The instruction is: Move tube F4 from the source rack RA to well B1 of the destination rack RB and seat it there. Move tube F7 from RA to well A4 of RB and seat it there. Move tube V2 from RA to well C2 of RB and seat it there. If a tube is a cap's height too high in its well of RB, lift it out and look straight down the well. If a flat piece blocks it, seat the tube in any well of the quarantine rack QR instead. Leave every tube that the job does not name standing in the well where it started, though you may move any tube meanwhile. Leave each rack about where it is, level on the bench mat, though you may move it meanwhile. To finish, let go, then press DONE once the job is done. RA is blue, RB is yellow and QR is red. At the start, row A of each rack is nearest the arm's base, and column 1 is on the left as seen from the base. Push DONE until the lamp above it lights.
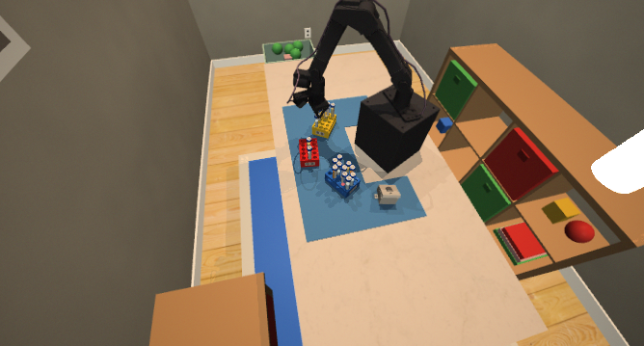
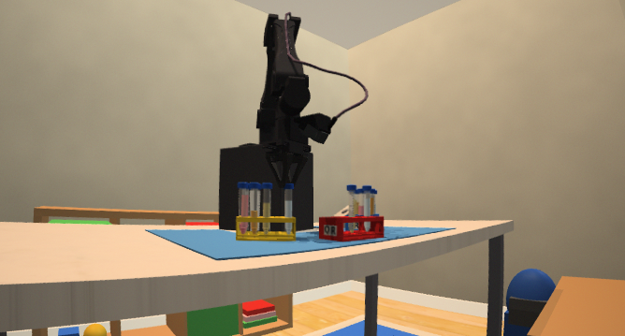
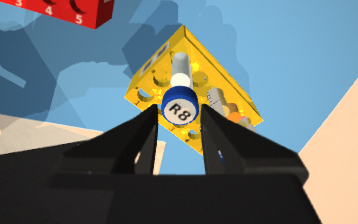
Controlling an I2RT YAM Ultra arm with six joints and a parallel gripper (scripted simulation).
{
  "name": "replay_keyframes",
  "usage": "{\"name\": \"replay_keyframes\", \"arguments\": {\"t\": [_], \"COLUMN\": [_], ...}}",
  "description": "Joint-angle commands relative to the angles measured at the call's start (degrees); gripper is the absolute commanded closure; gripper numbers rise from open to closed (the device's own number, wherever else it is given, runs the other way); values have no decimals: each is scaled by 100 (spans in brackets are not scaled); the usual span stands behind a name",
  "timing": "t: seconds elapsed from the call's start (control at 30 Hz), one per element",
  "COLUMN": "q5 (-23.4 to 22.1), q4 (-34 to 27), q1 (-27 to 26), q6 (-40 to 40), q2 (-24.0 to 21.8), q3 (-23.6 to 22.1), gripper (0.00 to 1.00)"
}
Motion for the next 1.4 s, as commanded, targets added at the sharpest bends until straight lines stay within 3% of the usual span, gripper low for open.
{"name": "replay_keyframes", "arguments": {"t": [0.0,0.13,0.17,1.1,1.17,1.37], "q5": [-42,-42,-42,-42,-42,-42], "q4": [104,86,86,83,-72,-173], "q1": [-76,-78,-78,-78,-78,-77], "q6": [-41,-46,-44,-40,-40,-37], "q2": [82,69,69,69,-150,-252], "q3": [-58,-82,-82,-82,-84,-90], "gripper": [70,70,100,100,100,100]}}
